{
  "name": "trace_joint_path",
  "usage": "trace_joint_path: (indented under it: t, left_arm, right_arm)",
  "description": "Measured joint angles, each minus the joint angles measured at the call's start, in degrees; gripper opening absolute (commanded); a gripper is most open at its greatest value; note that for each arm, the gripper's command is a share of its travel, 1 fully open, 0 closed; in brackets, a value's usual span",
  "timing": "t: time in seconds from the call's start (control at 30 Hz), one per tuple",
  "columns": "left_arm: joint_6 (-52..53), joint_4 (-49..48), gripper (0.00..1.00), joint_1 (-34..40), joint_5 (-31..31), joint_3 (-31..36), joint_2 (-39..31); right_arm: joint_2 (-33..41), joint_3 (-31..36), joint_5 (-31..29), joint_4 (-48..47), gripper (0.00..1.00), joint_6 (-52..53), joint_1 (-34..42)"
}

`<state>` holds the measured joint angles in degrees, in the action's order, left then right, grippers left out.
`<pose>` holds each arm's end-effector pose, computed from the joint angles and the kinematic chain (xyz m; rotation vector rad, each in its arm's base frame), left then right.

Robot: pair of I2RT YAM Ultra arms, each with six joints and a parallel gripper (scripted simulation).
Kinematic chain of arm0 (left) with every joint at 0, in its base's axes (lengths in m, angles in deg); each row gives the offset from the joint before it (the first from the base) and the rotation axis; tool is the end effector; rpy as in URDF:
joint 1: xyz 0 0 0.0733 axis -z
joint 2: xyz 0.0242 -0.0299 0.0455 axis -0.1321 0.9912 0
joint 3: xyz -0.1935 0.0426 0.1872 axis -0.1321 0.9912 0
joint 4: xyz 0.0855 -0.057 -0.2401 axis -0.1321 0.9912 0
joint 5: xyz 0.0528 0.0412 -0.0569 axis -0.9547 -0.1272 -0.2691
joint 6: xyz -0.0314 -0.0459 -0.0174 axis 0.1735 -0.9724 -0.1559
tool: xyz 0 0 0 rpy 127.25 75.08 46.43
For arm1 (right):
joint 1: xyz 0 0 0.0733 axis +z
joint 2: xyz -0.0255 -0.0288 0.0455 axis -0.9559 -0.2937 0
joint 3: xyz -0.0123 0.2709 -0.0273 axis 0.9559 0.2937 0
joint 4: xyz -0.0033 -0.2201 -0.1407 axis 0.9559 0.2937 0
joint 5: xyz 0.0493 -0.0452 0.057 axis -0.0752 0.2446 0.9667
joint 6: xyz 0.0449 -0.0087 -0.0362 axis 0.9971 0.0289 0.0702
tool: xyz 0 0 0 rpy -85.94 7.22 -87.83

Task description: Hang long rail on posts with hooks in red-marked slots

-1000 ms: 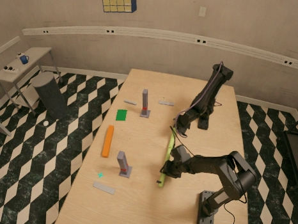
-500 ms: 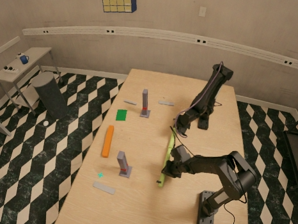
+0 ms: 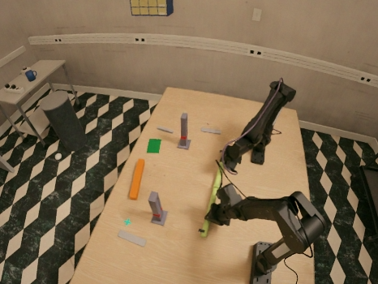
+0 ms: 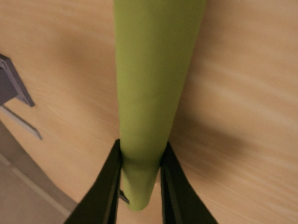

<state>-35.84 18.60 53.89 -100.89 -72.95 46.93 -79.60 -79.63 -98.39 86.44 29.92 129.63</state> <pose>0.1819 -0.1680 0.0998 1.9588 1.8761 0.5021 0.1176 0.1494 0.1284 -1.9429 1.9004 -0.5084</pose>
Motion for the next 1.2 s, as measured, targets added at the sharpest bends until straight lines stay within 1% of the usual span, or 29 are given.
trace_joint_path:
  t: [0.57, 0.73, 0.9, 1.2]
  left_arm:
    - [-0.55, 0.59, 0.19, 0.02, 0.31, 0.00, -0.04]
    - [-1.75, 4.00, 0.19, 0.42, 0.79, -0.33, -2.27]
    - [-2.36, 8.39, 0.19, 0.48, 0.63, -2.51, -4.61]
    - [-2.69, 12.76, 0.19, 0.24, 0.42, -6.14, -5.14]
  right_arm:
    - [0.35, -0.35, 0.42, 0.74, 0.19, -0.55, 0.00]
    - [1.81, -1.84, 1.75, 3.78, 0.19, -1.75, -0.52]
    - [3.65, -4.28, 1.90, 7.39, 0.19, -3.69, -2.03]
    - [4.26, -7.21, 3.13, 10.03, 0.19, -7.63, -5.53]
